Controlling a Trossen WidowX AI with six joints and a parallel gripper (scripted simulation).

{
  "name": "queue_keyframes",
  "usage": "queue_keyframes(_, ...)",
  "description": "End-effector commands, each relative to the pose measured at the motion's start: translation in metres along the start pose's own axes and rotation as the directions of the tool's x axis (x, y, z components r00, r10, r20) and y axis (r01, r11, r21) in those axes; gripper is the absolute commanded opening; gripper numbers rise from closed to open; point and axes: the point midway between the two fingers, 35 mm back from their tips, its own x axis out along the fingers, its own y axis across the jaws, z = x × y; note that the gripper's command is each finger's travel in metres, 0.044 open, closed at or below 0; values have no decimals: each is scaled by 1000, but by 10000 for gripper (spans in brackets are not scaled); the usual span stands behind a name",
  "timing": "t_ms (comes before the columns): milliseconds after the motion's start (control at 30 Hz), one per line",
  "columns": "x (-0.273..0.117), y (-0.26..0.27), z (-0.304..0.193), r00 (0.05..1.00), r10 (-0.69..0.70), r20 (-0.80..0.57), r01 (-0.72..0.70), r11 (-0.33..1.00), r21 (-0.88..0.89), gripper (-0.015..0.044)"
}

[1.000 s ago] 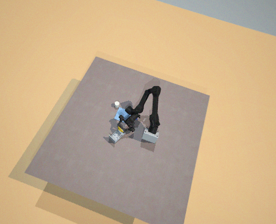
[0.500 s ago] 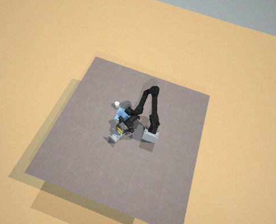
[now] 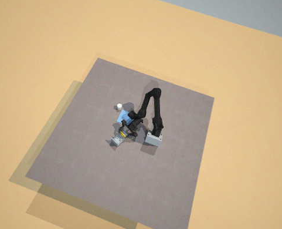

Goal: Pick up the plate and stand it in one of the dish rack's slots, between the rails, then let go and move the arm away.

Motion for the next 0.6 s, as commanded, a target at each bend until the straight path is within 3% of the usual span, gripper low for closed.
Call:
queue_keyframes(0,-1,-1,0,1000,-2,-1,2,1000,0,0)
queue_keyframes(33,-1,-1,0,1000,-2,-1,2,1000,0,0)
queue_keyframes(533,0,0,0,1000,0,0,0,1000,-1,394)
queue_keyframes(567,0,0,0,1000,0,0,0,1000,-1,400)
